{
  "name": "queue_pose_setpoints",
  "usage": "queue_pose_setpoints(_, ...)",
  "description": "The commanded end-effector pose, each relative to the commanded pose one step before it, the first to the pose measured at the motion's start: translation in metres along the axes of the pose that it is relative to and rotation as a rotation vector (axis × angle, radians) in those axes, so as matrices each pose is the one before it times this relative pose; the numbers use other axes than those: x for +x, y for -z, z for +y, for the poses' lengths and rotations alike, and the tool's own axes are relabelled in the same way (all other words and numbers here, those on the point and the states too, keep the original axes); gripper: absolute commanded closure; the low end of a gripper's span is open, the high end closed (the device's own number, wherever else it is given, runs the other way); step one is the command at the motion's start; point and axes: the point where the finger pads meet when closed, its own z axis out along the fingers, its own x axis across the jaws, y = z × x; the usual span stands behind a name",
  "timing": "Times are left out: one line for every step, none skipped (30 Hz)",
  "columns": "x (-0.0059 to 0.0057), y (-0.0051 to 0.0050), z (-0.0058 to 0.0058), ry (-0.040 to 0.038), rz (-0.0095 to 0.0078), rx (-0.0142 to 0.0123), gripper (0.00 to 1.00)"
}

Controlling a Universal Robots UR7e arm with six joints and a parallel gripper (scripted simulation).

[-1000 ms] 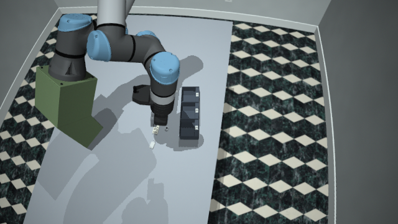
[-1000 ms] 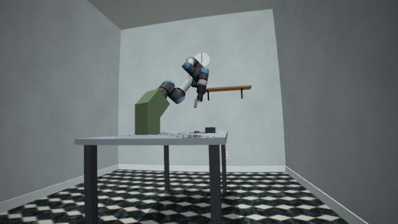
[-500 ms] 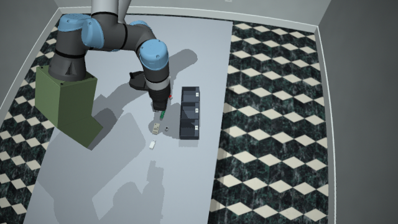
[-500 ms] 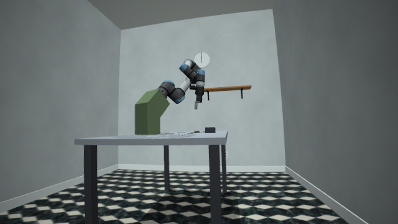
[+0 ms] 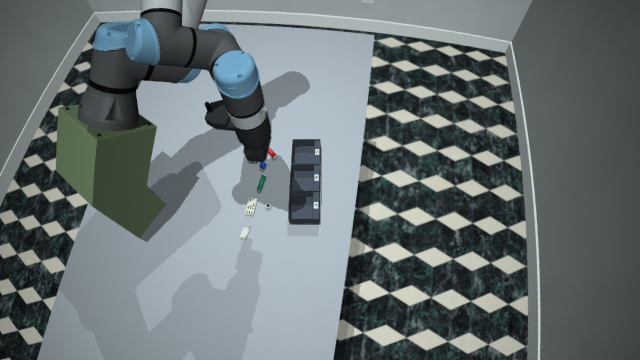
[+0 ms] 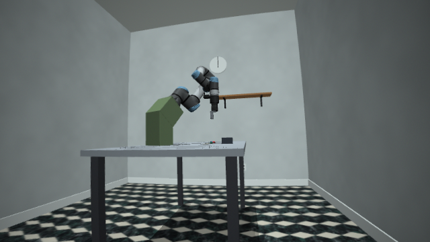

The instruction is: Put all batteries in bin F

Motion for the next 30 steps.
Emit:
queue_pose_setpoints(0.00223, 0.00085, 0.0, -0.00198, 0.00005, -0.00396, 0.69)
queue_pose_setpoints(0.0, 0.0, 0.0, 0.0, 0.0, 0.0, 0.69)
queue_pose_setpoints(-0.00005, -0.00005, 0.00002, 0.0, 0.00001, 0.00001, 0.69)
queue_pose_setpoints(0.00001, 0.00001, 0.0, 0.0, 0.0, 0.0, 0.69)
queue_pose_setpoints(0.00001, 0.00001, 0.0, 0.0, 0.0, 0.0, 0.69)
queue_pose_setpoints(0.00001, 0.00001, 0.0, 0.0, 0.0, 0.0, 0.69)
queue_pose_setpoints(0.00001, 0.00001, 0.0, 0.0, 0.0, 0.0, 0.69)
queue_pose_setpoints(-0.00184, -0.00565, 0.00578, -0.05, 0.0, -0.00002, 0.69)
queue_pose_setpoints(-0.00156, -0.00568, 0.00588, -0.05, 0.0, -0.00002, 0.69)
queue_pose_setpoints(-0.00127, -0.00569, 0.00595, -0.05, 0.0, -0.00002, 0.69)
queue_pose_setpoints(-0.00097, -0.00571, 0.00602, -0.02219, 0.00012, 0.00003, 0.69)
queue_pose_setpoints(-0.00084, -0.00569, 0.00603, -0.02024, 0.00062, -0.00005, 0.69)
queue_pose_setpoints(0.0, 0.0, 0.0, 0.0, 0.0, 0.0, 0.69)
queue_pose_setpoints(0.0, 0.0, 0.0, 0.0, 0.0, 0.0, 0.69)
queue_pose_setpoints(-0.00072, -0.00569, 0.00605, -0.07113, 0.00157, -0.0001, 0.69)
queue_pose_setpoints(-0.0003, -0.00569, 0.00608, -0.01742, 0.00224, 0.00011, 0.69)
queue_pose_setpoints(-0.0002, -0.00569, 0.00609, -0.01811, 0.00211, 0.00035, 0.69)
queue_pose_setpoints(-0.0001, -0.00568, 0.00609, -0.02406, 0.0018, 0.00052, 0.69)
queue_pose_setpoints(0.00003, -0.00566, 0.00609, -0.02472, 0.0019, 0.00058, 0.69)
queue_pose_setpoints(0.0003, -0.00446, 0.00485, -0.02362, 0.00209, 0.00068, 0.69)
queue_pose_setpoints(0.00044, -0.004, 0.00439, -0.02322, 0.0022, 0.00083, 0.69)
queue_pose_setpoints(0.00052, -0.00418, 0.00458, -0.02326, 0.00221, 0.00097, 0.69)
queue_pose_setpoints(0.00061, -0.00425, 0.00466, -0.0233, 0.00215, 0.00108, 0.69)
queue_pose_setpoints(0.00074, -0.0043, 0.00466, -0.02331, 0.00206, 0.00119, 0.69)
queue_pose_setpoints(0.0008, -0.00431, 0.0047, -0.02332, 0.00197, 0.0013, 0.69)
queue_pose_setpoints(0.0009, -0.00435, 0.00473, -0.02334, 0.00187, 0.00137, 0.69)
queue_pose_setpoints(0.001, -0.00439, 0.00476, -0.02335, 0.00178, 0.00141, 0.69)
queue_pose_setpoints(0.0011, -0.00443, 0.00478, -0.02335, 0.00168, 0.00144, 0.69)
queue_pose_setpoints(0.00121, -0.00446, 0.0048, -0.02336, 0.00159, 0.00146, 0.69)
queue_pose_setpoints(0.0, 0.0, 0.0, 0.0, 0.0, 0.0, 0.69)
